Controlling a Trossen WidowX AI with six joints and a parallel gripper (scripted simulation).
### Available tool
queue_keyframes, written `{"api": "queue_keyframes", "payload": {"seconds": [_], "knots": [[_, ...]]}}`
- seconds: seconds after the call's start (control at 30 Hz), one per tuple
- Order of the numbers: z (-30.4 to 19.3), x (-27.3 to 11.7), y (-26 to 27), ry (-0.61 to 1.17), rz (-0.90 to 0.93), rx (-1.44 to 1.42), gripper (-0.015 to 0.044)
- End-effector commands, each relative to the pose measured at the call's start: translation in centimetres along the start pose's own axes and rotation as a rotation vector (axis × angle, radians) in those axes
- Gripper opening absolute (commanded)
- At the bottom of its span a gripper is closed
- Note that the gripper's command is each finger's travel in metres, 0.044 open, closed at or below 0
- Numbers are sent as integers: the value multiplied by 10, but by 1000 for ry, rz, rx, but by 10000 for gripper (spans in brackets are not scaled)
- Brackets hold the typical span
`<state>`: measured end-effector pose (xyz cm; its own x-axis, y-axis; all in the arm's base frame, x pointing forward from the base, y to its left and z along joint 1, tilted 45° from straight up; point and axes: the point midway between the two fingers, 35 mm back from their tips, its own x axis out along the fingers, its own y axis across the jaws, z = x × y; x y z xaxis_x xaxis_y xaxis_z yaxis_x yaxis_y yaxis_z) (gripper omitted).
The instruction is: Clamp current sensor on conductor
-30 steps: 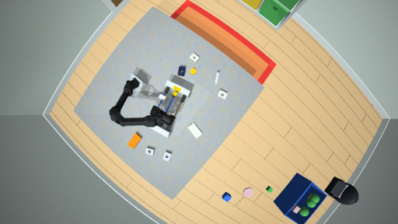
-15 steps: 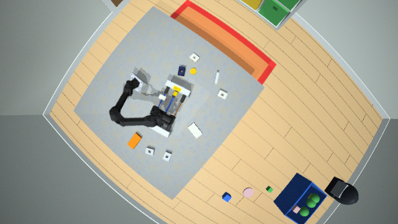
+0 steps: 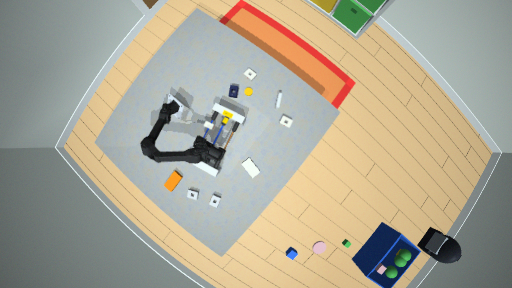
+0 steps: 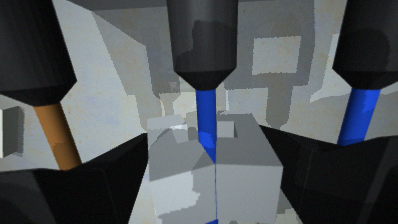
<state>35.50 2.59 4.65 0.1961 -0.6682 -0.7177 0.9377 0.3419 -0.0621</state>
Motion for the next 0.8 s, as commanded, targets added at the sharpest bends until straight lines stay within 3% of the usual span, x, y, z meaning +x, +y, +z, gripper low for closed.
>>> {"api": "queue_keyframes", "payload": {"seconds": [0.0,0.77], "knots": [[0,-1,1,0,2,2,0],[0,-16,2,-2,182,-11,0]]}}
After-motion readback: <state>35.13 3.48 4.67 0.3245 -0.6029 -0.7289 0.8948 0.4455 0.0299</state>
